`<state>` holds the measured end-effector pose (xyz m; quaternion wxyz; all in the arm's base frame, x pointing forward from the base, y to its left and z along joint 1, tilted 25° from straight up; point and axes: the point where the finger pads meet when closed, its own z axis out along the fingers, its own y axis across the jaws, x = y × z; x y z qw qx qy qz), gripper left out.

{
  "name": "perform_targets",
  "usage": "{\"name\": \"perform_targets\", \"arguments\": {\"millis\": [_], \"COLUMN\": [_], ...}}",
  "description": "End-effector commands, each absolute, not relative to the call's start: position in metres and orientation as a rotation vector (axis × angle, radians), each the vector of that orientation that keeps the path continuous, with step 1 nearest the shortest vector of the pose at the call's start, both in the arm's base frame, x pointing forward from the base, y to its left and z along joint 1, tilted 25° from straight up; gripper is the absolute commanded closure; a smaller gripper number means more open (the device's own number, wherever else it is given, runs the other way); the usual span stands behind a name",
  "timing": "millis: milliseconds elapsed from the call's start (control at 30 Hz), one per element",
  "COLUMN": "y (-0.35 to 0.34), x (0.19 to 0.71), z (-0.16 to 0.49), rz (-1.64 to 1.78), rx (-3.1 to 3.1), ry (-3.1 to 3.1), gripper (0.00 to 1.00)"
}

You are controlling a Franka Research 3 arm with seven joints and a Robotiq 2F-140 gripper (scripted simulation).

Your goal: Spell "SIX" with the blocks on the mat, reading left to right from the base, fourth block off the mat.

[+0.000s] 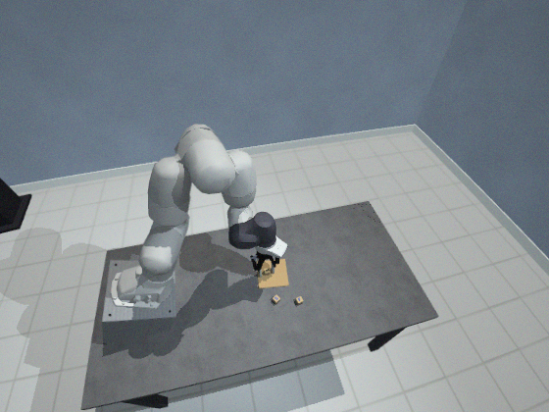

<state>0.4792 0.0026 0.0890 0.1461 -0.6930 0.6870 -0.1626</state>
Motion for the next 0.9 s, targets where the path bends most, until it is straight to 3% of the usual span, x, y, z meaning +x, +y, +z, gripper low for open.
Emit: {"name": "perform_targets", "arguments": {"millis": [0,667,700,867], "y": [0.0031,0.0031,0.0031,0.0031], "x": [0.4807,0.4807,0.4807,0.4807], "z": [0.0896,0.0896,0.0896,0.0896], "rz": [-0.470,-0.470,-0.470,-0.470], "rx": [-1.990,-1.990,-1.990,-1.990], "ry": [1.978,1.978,1.978,1.978], "gripper": [0.63,0.63,0.75,0.75]}}
